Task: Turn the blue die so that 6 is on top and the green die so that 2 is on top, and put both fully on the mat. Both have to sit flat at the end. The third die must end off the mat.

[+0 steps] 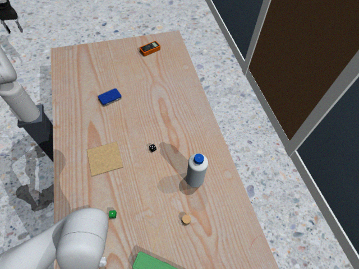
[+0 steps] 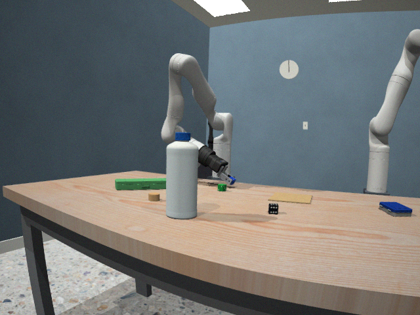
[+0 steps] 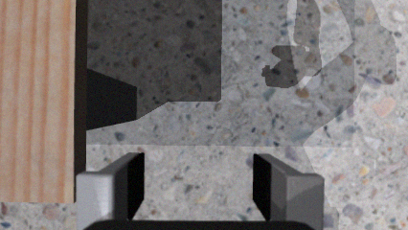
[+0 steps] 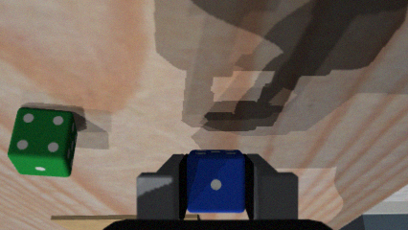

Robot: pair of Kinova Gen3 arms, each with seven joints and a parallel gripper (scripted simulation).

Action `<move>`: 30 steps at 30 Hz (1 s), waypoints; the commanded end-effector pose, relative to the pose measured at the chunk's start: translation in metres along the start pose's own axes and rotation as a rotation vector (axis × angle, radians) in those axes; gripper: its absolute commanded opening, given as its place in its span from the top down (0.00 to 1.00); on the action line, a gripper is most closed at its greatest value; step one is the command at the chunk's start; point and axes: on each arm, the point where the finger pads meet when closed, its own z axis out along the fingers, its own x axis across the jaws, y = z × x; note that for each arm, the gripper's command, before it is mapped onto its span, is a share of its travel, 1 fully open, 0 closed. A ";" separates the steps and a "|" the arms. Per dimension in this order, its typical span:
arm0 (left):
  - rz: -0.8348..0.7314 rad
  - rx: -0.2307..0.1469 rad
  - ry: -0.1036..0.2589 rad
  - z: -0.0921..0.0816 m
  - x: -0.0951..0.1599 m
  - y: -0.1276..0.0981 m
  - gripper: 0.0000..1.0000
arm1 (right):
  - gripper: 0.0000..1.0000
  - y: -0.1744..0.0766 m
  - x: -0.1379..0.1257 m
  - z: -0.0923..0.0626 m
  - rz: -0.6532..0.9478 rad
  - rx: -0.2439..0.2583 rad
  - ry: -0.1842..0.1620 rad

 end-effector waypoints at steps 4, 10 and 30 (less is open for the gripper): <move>0.002 0.006 -0.007 0.000 -0.002 -0.001 0.00 | 0.51 -0.002 -0.003 0.000 -0.007 0.004 -0.005; 0.002 0.006 -0.007 0.000 -0.002 -0.001 0.00 | 0.51 -0.003 -0.003 0.000 -0.007 0.004 -0.005; 0.002 0.006 -0.007 0.000 -0.002 -0.001 0.00 | 0.51 -0.013 -0.003 0.005 -0.007 0.004 -0.005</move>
